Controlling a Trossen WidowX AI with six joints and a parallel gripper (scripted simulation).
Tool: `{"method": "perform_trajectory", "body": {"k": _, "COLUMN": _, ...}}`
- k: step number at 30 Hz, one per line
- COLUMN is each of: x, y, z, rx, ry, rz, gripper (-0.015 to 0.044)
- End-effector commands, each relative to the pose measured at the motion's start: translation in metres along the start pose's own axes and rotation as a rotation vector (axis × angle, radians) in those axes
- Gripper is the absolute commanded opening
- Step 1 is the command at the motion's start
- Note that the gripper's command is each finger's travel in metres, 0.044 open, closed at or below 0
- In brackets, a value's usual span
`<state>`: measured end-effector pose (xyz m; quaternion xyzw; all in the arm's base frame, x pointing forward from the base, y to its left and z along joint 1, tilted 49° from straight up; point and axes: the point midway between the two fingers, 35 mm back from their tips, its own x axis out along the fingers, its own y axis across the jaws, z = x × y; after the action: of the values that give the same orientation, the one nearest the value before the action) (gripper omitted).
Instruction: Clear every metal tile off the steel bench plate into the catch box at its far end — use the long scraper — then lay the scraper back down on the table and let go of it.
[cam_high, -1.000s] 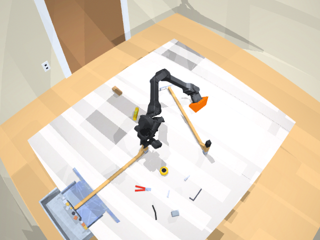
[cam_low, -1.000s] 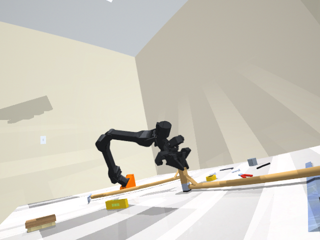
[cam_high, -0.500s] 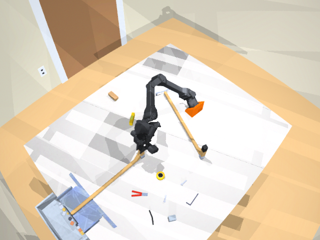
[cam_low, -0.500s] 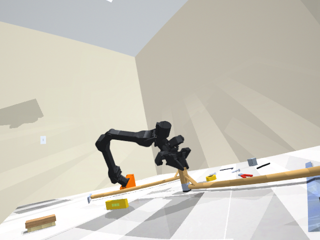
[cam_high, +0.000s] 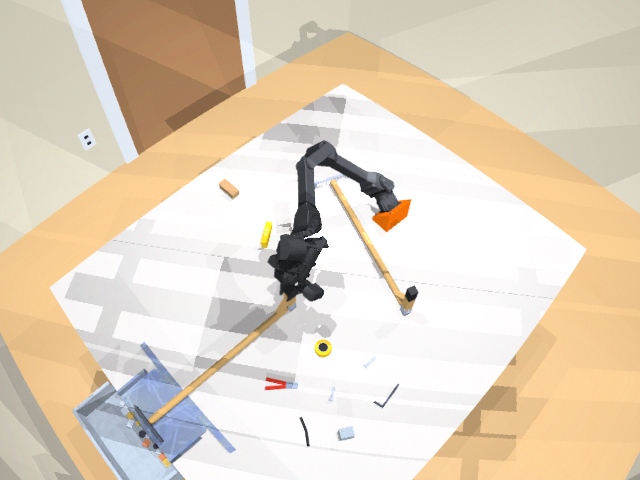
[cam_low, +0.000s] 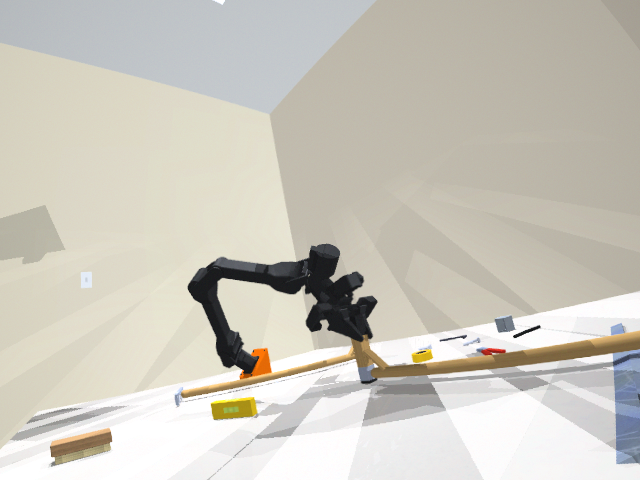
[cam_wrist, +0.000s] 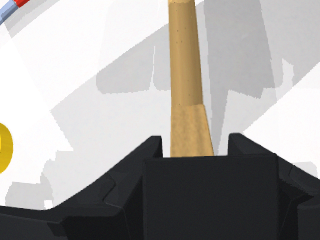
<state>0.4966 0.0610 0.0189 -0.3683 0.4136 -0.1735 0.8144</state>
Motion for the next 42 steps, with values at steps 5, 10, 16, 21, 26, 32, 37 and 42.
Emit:
{"method": "perform_trajectory", "body": {"k": 5, "x": -0.013, "y": 0.001, "z": -0.003, "rx": 0.004, "ry": -0.01, "rz": 0.002, "gripper": 0.0}}
{"method": "perform_trajectory", "body": {"k": 10, "x": -0.018, "y": 0.001, "z": -0.007, "rx": 0.004, "ry": -0.01, "rz": 0.003, "gripper": 0.0}}
{"method": "perform_trajectory", "body": {"k": 16, "x": -0.023, "y": 0.002, "z": -0.012, "rx": 0.004, "ry": -0.01, "rz": 0.004, "gripper": 0.0}}
{"method": "perform_trajectory", "body": {"k": 21, "x": -0.028, "y": 0.002, "z": -0.016, "rx": 0.004, "ry": -0.009, "rz": 0.004, "gripper": 0.0}}
{"method": "perform_trajectory", "body": {"k": 26, "x": -0.032, "y": 0.002, "z": -0.021, "rx": 0.004, "ry": -0.009, "rz": 0.005, "gripper": 0.0}}
{"method": "perform_trajectory", "body": {"k": 32, "x": -0.038, "y": 0.003, "z": -0.026, "rx": 0.004, "ry": -0.009, "rz": 0.006, "gripper": 0.0}}
{"method": "perform_trajectory", "body": {"k": 37, "x": -0.042, "y": 0.003, "z": -0.031, "rx": 0.004, "ry": -0.009, "rz": 0.006, "gripper": 0.0}}
{"method": "perform_trajectory", "body": {"k": 42, "x": -0.046, "y": 0.003, "z": -0.035, "rx": 0.004, "ry": -0.009, "rz": 0.007, "gripper": 0.0}}
